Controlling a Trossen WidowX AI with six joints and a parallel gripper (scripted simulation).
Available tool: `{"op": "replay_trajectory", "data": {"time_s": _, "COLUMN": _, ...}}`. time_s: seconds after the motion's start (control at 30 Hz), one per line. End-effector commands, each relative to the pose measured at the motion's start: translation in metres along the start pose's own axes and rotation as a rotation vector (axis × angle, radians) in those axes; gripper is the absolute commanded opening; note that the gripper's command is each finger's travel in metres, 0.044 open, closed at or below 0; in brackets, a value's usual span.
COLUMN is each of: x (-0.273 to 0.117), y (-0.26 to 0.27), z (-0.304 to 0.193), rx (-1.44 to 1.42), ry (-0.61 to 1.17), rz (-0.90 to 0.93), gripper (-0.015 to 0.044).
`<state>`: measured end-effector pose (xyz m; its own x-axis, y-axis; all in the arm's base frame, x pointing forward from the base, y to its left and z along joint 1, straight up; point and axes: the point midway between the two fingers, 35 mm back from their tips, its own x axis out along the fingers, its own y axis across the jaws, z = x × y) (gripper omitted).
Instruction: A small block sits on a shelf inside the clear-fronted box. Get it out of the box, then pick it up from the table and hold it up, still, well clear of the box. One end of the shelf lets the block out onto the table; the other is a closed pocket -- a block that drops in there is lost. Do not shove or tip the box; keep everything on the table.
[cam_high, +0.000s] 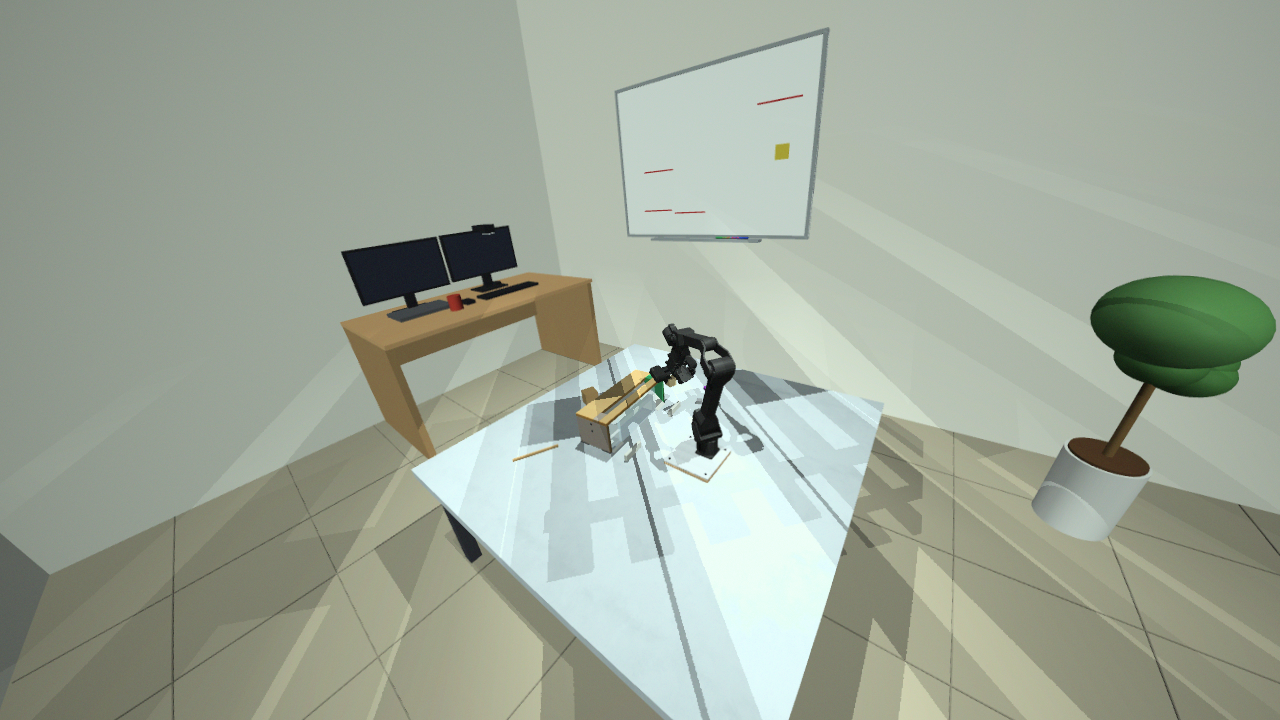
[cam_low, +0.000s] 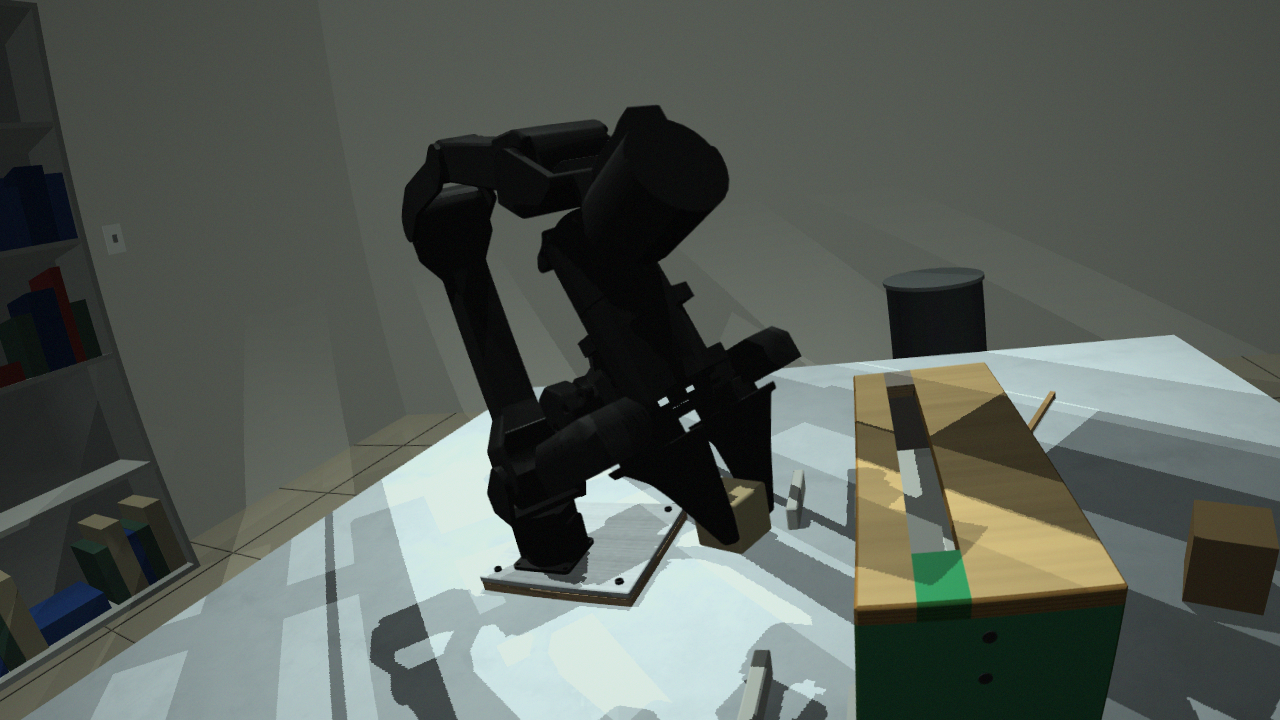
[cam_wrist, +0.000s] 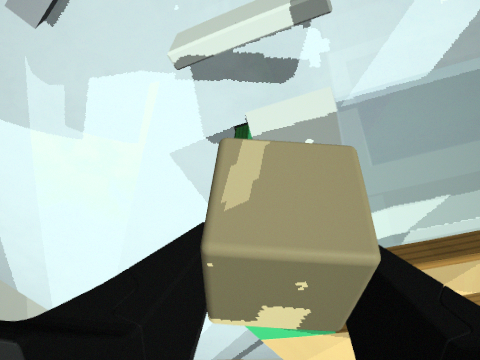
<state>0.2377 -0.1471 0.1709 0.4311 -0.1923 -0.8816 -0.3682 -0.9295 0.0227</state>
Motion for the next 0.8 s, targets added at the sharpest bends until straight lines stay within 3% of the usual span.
{"op": "replay_trajectory", "data": {"time_s": 0.0, "x": -0.017, "y": -0.003, "z": 0.005, "rx": 0.085, "ry": 0.025, "rz": 0.037, "gripper": 0.0}}
{"op": "replay_trajectory", "data": {"time_s": 0.77, "x": -0.031, "y": -0.006, "z": 0.009, "rx": 0.159, "ry": 0.05, "rz": 0.061, "gripper": 0.0}}
